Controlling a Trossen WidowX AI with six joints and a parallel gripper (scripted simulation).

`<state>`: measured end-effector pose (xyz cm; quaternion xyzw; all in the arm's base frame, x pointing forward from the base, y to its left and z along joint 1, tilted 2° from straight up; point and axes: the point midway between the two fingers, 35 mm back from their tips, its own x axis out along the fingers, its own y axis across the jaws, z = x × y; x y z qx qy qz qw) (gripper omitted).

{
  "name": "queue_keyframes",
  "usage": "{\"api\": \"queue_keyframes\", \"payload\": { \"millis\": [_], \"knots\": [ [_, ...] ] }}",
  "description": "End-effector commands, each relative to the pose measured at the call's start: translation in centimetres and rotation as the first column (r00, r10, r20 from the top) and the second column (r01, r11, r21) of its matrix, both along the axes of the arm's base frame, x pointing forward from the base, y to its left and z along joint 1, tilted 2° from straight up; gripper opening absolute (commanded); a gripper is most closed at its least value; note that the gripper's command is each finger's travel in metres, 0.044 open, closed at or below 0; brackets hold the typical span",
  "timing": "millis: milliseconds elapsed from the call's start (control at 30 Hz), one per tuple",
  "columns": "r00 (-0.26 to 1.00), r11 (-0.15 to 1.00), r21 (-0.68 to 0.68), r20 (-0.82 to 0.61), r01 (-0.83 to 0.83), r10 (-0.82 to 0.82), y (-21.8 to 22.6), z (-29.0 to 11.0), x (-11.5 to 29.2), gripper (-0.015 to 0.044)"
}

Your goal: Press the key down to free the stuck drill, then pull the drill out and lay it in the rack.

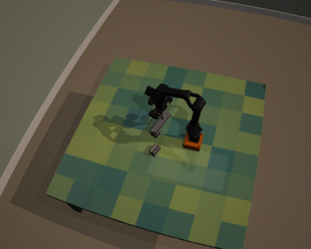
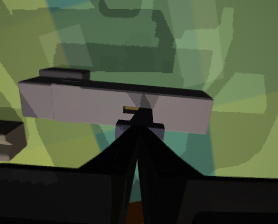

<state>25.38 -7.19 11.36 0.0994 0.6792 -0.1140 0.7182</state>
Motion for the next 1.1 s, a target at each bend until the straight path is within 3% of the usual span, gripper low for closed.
{"api": "queue_keyframes", "payload": {
  "millis": [0, 1067],
  "knots": [
    [0.998, 1.000, 0.011, -0.056, 0.004, -0.003, 0.04, -2.01, -0.75, 0.0000],
    [0.998, 1.000, 0.011, -0.056, 0.004, -0.003, -0.02, -2.71, -0.84, 0.0000]
  ]
}}
